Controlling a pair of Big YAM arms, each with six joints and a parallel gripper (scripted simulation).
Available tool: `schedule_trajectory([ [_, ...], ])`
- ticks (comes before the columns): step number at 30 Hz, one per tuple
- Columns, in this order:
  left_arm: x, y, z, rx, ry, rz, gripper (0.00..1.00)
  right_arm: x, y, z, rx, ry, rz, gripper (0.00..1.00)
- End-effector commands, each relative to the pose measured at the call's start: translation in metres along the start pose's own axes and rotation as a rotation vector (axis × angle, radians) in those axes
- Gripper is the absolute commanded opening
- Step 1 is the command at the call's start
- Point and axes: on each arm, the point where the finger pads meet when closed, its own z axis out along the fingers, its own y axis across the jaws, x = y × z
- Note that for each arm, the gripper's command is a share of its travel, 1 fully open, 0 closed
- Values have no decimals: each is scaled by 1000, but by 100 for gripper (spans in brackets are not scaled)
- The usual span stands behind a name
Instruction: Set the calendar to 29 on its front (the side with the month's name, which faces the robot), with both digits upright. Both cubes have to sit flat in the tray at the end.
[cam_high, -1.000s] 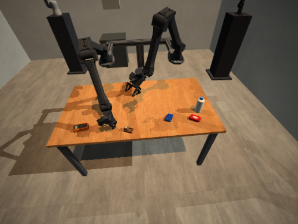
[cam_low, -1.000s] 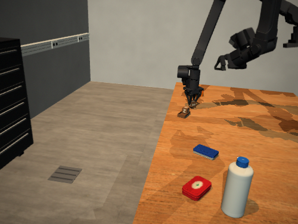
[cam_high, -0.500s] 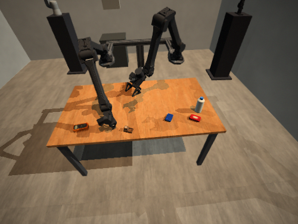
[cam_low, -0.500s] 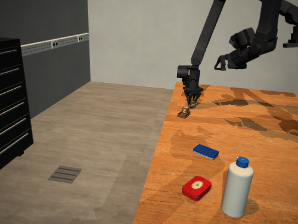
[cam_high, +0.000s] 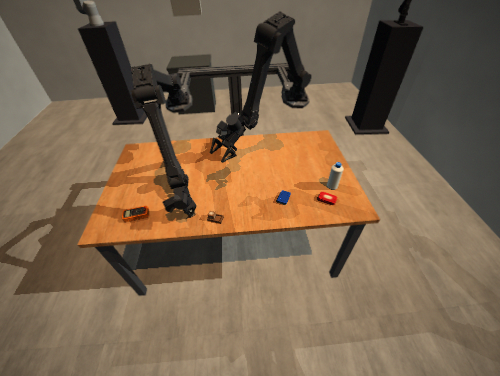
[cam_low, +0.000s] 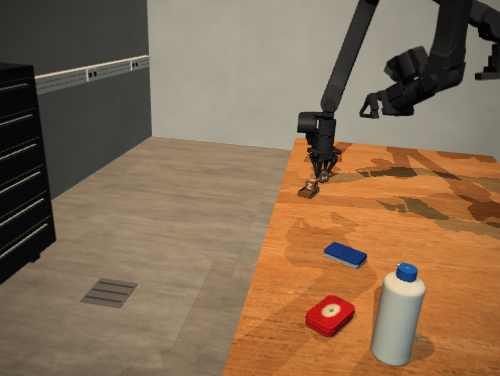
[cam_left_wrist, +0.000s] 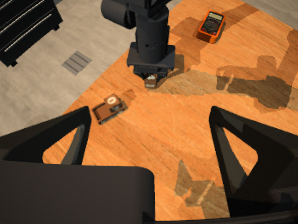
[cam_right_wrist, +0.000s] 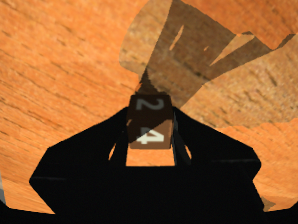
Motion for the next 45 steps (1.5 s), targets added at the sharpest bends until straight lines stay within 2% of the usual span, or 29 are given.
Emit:
schedule_trajectory([
  [1,-13,1,5,-1,-23,6,100,-7,5,7,-13,-11,8,27],
  [15,-13,1,5,-1,-23,6,100,-9,7,6,-15,-13,10,27],
  [16,-13,1,5,-1,-23,6,100,-9,7,6,-15,-13,10,38],
  [17,-13,1,5,-1,-23,6,100,-9,7,6,-15,-12,10,43],
  [18,-13,1,5,-1,-23,6,100,-4,12,-7,-14,-9,9,54],
  [19,-13,1,5,-1,-23,6,100,-1,20,-15,-23,-13,2,55],
  [24,-13,1,5,-1,-23,6,100,10,13,-20,3,1,-1,55],
  [33,-13,1,5,-1,-23,6,100,5,9,-34,4,-1,7,55],
  [37,-13,1,5,-1,-23,6,100,6,7,-47,7,-2,11,100],
  [42,-13,1,5,-1,-23,6,100,14,9,-76,4,0,-1,100],
  [45,-13,1,5,-1,-23,6,100,1,-2,-64,1,-5,3,100],
])
